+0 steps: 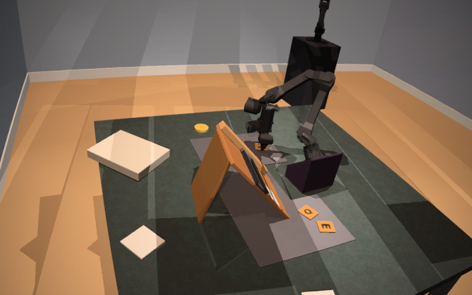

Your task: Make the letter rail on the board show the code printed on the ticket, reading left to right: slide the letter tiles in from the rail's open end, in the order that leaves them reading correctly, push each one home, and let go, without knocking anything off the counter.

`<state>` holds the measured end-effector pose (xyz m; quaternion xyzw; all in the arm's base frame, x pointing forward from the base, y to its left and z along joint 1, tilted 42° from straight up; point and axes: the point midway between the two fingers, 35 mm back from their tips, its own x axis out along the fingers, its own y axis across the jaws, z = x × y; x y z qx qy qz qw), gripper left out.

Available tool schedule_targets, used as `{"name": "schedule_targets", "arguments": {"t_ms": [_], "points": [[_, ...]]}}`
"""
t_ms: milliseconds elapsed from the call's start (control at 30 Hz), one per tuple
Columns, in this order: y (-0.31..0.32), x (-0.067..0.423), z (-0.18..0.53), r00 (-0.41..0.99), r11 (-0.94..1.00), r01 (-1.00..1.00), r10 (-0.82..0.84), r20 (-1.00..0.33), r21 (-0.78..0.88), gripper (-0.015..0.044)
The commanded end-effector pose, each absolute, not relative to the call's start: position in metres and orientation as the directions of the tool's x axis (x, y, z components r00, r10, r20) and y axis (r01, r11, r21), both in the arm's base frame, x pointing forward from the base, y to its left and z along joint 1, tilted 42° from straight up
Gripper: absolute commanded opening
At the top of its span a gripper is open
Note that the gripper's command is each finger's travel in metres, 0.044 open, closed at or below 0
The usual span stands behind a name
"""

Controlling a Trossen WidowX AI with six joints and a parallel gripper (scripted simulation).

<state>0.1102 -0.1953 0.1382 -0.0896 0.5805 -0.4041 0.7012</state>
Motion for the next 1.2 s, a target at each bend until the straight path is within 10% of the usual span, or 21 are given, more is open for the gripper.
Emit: {"name": "schedule_targets", "arguments": {"t_ms": [0,1167], "points": [[-0.194,0.11,0.141,-0.001,0.651,0.47,-0.675,-0.738,-0.596,0.0],[-0.159,0.194,0.161,0.27,0.767,0.264,-0.64,-0.719,-0.584,0.0]]}}
